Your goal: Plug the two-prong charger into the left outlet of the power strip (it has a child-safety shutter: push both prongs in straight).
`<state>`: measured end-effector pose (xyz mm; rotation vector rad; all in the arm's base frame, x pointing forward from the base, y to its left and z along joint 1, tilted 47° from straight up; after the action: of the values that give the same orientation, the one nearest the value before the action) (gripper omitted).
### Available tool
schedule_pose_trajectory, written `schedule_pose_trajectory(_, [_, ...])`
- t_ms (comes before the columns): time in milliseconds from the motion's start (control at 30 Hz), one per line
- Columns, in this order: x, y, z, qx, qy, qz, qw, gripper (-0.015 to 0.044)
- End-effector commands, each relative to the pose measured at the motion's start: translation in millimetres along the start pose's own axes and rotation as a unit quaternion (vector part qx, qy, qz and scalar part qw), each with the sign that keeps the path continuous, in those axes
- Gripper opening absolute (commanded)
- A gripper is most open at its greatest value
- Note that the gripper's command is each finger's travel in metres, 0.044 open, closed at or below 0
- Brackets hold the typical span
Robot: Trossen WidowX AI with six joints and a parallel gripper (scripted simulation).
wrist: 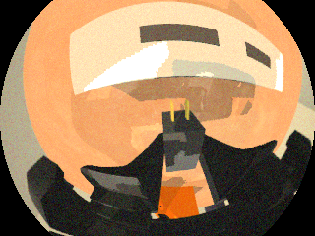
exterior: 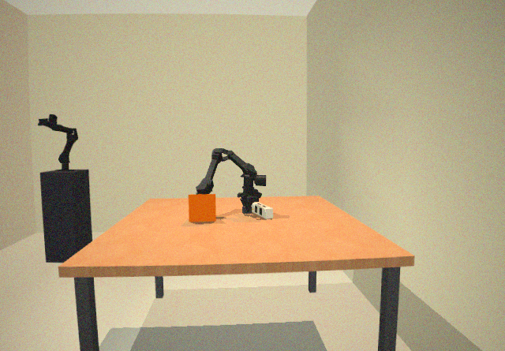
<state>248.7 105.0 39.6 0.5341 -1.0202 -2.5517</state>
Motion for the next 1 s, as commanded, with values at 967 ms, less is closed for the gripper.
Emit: schedule_pose_trajectory(967, [-12.0,-2.0,1.1,-0.004,-0.005,0.001,1.0,0.0])
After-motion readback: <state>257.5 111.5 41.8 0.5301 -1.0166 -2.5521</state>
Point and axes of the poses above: the point midway between the two fingers, 35 mm back from their tips, its own y axis back along the fingers, its own z axis across the jaws, x = y × z, the point moved 2 cm from there along y, back along the fingers, and after that the axes turned 2 degrees about y, right-handed, at the moved point
